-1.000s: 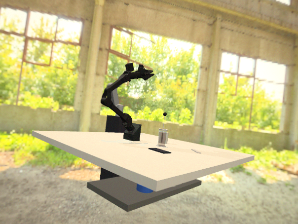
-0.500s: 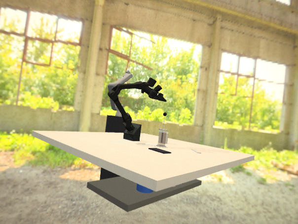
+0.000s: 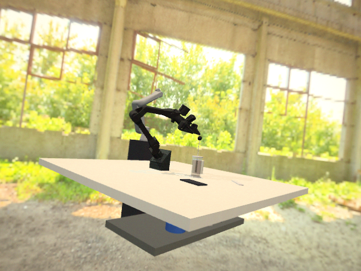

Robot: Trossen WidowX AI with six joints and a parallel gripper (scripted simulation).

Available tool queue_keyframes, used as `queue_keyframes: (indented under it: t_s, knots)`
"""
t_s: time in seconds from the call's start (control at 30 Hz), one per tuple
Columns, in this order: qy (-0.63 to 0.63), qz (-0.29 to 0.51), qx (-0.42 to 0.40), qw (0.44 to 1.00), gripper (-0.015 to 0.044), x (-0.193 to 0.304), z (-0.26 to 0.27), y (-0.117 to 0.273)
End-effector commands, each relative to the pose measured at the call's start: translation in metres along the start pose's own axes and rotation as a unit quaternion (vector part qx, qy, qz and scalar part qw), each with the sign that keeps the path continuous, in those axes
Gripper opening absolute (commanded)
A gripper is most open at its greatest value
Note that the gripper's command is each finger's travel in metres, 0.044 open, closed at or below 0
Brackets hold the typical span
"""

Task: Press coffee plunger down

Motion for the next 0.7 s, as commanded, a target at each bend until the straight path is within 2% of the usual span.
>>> queue_keyframes:
  t_s: [0.0,0.67]
  knots:
    - [-0.003,-0.002,0.003,1.0,0.044,0.004,-0.002,-0.003]
    - [-0.004,-0.002,0.002,1.0,0.044,0.004,-0.002,-0.034]
Point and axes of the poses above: the point midway between the two fingers, 35 mm back from their tips, its own y axis back along the fingers, its own z axis across the jaws, x = y × z, the point moved 2 cm from there along y, back along the fingers, and after that the axes turned 5 degrees about -y, right-handed, at the moved point
